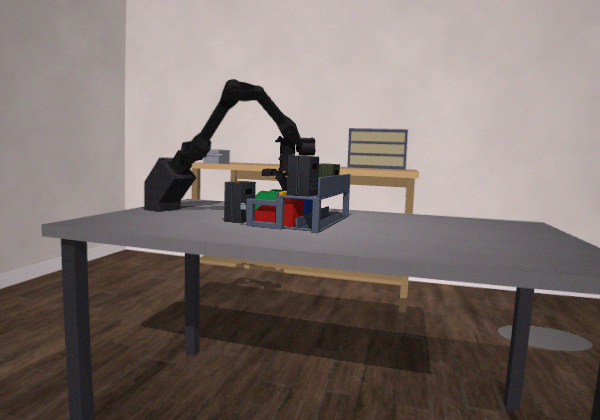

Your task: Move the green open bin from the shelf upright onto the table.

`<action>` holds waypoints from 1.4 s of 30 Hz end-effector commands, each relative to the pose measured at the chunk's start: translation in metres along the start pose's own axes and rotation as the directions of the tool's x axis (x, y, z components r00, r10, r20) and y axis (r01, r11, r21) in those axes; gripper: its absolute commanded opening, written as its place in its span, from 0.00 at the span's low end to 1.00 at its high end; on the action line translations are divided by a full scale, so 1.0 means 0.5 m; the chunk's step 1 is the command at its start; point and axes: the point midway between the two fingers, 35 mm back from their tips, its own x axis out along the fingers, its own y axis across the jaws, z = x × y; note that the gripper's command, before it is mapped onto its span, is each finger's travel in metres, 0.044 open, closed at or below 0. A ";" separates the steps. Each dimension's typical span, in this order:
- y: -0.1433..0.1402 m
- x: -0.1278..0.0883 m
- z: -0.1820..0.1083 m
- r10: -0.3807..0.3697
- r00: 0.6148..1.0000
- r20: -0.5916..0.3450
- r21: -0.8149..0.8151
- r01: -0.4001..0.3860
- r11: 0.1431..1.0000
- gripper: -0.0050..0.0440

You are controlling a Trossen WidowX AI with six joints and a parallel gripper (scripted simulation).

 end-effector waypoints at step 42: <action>0.027 -0.021 -0.001 -0.011 1.000 0.011 0.003 0.011 1.000 0.10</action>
